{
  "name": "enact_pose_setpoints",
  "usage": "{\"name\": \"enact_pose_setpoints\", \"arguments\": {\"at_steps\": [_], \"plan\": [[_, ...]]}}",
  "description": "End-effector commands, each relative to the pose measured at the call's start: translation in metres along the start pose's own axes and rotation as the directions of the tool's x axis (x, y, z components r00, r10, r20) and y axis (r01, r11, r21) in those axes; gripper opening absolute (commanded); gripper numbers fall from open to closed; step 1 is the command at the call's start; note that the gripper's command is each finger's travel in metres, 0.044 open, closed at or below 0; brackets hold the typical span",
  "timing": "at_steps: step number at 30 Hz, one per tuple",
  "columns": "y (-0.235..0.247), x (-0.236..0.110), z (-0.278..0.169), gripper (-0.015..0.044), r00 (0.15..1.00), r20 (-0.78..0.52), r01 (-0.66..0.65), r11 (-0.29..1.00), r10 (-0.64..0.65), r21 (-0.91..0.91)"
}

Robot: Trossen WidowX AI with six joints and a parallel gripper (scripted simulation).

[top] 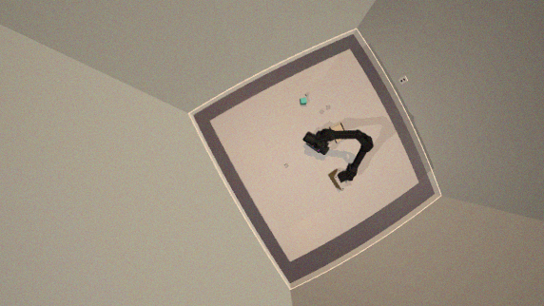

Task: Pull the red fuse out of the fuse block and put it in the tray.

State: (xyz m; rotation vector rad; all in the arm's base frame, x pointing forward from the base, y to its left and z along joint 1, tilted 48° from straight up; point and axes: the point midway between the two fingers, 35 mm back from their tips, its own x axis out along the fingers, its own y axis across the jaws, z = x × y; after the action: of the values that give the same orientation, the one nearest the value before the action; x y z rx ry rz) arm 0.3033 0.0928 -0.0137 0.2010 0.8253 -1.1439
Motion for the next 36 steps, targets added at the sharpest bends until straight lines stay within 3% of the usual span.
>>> {"name": "enact_pose_setpoints", "arguments": {"at_steps": [1,36], "plan": [[0.001,-0.003,0.0,0.0,1.0,-0.003,-0.004,1.0,0.004,0.007],[0.0,-0.021,0.0,0.0,1.0,-0.002,-0.004,1.0,0.004,0.004]]}}
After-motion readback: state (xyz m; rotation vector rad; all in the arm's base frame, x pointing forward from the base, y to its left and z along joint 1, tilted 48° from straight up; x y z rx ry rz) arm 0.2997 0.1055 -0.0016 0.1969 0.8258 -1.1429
